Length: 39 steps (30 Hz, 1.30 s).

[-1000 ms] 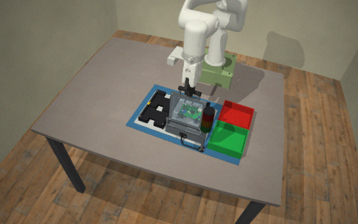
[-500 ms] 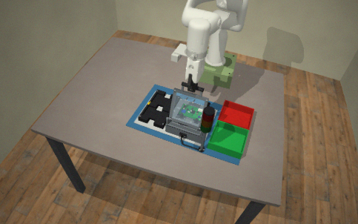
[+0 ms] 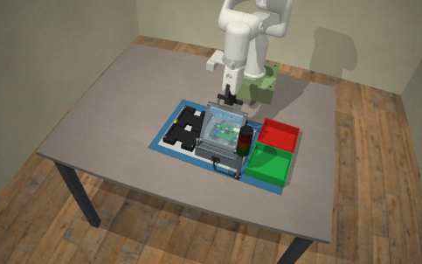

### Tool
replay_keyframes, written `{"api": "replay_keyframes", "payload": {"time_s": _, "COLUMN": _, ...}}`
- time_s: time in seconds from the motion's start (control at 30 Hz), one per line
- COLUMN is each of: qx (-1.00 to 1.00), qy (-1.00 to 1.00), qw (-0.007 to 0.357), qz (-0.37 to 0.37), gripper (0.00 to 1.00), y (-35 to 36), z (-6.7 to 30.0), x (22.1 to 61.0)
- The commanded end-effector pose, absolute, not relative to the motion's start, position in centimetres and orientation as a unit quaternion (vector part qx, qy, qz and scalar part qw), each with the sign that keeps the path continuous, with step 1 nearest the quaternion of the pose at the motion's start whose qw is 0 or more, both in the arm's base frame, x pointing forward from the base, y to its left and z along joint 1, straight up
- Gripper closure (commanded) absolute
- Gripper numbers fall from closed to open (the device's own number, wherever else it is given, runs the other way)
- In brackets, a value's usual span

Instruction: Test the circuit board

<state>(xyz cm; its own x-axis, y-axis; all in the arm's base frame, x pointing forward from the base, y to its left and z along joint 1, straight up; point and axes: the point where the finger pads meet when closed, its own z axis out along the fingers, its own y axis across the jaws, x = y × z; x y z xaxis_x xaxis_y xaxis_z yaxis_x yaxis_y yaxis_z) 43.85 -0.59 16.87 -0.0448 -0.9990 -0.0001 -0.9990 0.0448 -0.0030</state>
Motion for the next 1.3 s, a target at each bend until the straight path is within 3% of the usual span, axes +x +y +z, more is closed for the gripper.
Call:
{"api": "replay_keyframes", "payload": {"time_s": 0.0, "qx": -0.691, "qy": 0.723, "qw": 0.002, "qz": -0.002, "gripper": 1.00, "y": -0.5, "z": 16.3, "x": 42.9}}
{"api": "replay_keyframes", "payload": {"time_s": 1.27, "qx": -0.691, "qy": 0.723, "qw": 0.002, "qz": -0.002, "gripper": 1.00, "y": -0.2, "z": 7.0, "x": 35.9}}
